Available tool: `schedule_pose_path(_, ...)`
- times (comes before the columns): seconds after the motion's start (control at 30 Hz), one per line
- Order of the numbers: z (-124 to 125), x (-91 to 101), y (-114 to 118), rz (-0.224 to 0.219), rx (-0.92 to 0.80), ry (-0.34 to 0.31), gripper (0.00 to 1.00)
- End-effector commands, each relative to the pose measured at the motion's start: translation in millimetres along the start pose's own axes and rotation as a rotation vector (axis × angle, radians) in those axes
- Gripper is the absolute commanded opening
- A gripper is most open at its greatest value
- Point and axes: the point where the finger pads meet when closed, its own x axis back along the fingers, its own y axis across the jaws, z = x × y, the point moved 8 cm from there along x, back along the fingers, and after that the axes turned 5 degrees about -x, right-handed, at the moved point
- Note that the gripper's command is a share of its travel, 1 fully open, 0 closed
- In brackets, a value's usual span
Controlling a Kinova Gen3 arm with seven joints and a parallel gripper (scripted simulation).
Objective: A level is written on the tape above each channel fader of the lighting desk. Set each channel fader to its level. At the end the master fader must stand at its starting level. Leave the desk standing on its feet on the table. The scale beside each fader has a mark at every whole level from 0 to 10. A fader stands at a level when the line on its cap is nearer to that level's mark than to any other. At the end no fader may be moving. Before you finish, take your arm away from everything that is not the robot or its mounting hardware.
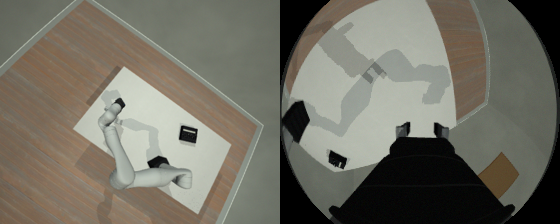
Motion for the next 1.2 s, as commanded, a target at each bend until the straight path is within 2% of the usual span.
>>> schedule_pose_path(0.0, -44.7, -23.4, 2.4, 0.051, -0.111, -0.004, 1.00)
schedule_pose_path(0.03, -60.3, -32.2, -0.3, 0.075, -0.152, -0.007, 1.00)
schedule_pose_path(0.07, -60.3, -32.2, -0.3, 0.075, -0.152, -0.007, 1.00)
schedule_pose_path(0.1, -76.7, -41.1, -3.8, 0.100, -0.195, -0.009, 1.00)
schedule_pose_path(0.13, -76.7, -41.1, -3.8, 0.100, -0.195, -0.009, 1.00)
schedule_pose_path(0.17, -93.8, -50.2, -8.0, 0.125, -0.240, -0.012, 1.00)
schedule_pose_path(0.2, -93.8, -50.2, -8.0, 0.125, -0.240, -0.012, 1.00)
schedule_pose_path(0.23, -111.7, -59.4, -13.0, 0.152, -0.288, -0.016, 1.00)
schedule_pose_path(0.27, -111.7, -59.4, -13.0, 0.152, -0.288, -0.016, 1.00)
schedule_pose_path(0.3, -130.1, -68.5, -18.9, 0.179, -0.338, -0.020, 1.00)
schedule_pose_path(0.37, -130.1, -68.5, -18.9, 0.179, -0.338, -0.020, 1.00)
schedule_pose_path(0.43, -168.4, -86.3, -33.5, 0.235, -0.446, -0.029, 1.00)
schedule_pose_path(0.47, -168.4, -86.3, -33.5, 0.235, -0.446, -0.029, 1.00)
schedule_pose_path(0.5, -188.0, -94.8, -42.2, 0.264, -0.503, -0.034, 1.00)
schedule_pose_path(0.53, -188.0, -94.8, -42.2, 0.264, -0.503, -0.034, 1.00)
schedule_pose_path(0.57, -207.8, -102.9, -51.9, 0.293, -0.563, -0.039, 1.00)
schedule_pose_path(0.6, -207.8, -102.9, -51.9, 0.293, -0.563, -0.039, 1.00)
schedule_pose_path(0.63, -227.7, -110.6, -62.6, 0.322, -0.624, -0.045, 1.00)
schedule_pose_path(0.67, -227.7, -110.6, -62.6, 0.322, -0.624, -0.045, 1.00)
schedule_pose_path(0.7, -247.5, -117.8, -74.2, 0.350, -0.686, -0.052, 1.00)
schedule_pose_path(0.73, -247.5, -117.8, -74.2, 0.350, -0.686, -0.052, 1.00)
schedule_pose_path(0.77, -267.2, -124.4, -86.7, 0.379, -0.751, -0.059, 1.00)
schedule_pose_path(0.8, -267.2, -124.4, -86.7, 0.379, -0.751, -0.059, 1.00)
schedule_pose_path(0.83, -286.5, -130.4, -100.1, 0.407, -0.816, -0.066, 1.00)
schedule_pose_path(0.93, -286.5, -130.4, -100.1, 0.407, -0.816, -0.066, 1.00)
schedule_pose_path(1.0, -324.0, -140.2, -129.1, 0.462, -0.951, -0.083, 1.00)
schedule_pose_path(1.03, -324.0, -140.2, -129.1, 0.462, -0.951, -0.083, 1.00)
schedule_pose_path(1.07, -341.9, -144.0, -144.6, 0.488, -1.019, -0.092, 1.00)
schedule_pose_path(1.1, -341.9, -144.0, -144.6, 0.488, -1.019, -0.092, 1.00)
schedule_pose_path(1.13, -359.1, -147.1, -160.7, 0.513, -1.089, -0.101, 1.00)
schedule_pose_path(1.17, -359.1, -147.1, -160.7, 0.513, -1.089, -0.101, 1.00)
